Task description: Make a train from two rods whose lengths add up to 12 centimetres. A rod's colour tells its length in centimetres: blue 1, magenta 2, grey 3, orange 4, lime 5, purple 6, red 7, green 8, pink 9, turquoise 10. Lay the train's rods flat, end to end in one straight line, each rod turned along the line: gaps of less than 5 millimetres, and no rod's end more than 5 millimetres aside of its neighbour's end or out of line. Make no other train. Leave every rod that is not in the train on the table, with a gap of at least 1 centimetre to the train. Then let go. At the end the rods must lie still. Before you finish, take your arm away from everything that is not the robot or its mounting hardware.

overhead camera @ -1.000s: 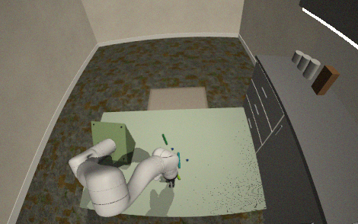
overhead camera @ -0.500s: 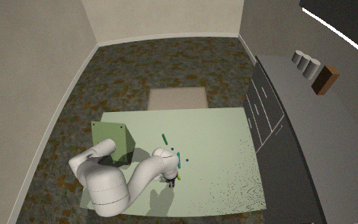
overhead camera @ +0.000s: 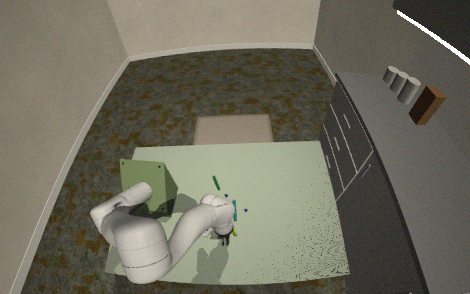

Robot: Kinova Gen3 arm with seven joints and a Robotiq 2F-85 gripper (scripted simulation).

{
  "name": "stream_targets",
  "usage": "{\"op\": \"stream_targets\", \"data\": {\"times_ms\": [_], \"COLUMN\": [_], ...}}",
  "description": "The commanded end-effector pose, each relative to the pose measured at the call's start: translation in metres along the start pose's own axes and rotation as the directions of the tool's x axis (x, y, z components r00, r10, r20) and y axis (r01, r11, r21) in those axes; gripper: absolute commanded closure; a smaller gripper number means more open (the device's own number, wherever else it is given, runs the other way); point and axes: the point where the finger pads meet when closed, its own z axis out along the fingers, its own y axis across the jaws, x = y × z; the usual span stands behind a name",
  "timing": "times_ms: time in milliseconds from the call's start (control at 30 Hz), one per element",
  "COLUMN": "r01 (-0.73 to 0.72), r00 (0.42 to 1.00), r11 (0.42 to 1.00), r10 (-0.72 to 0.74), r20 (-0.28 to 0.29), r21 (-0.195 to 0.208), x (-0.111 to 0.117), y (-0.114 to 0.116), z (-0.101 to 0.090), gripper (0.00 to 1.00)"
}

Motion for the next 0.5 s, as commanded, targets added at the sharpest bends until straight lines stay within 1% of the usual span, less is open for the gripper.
{"op": "stream_targets", "data": {"times_ms": [0, 467], "r01": [-0.003, -0.003], "r00": [1.0, 1.0], "r11": [1.0, 1.0], "r10": [0.003, 0.003], "r20": [0.003, 0.003], "r21": [-0.001, -0.001], "x": [-0.001, -0.001], "y": [0.002, 0.001], "z": [0.004, 0.014], "gripper": [0.76, 0.76]}}
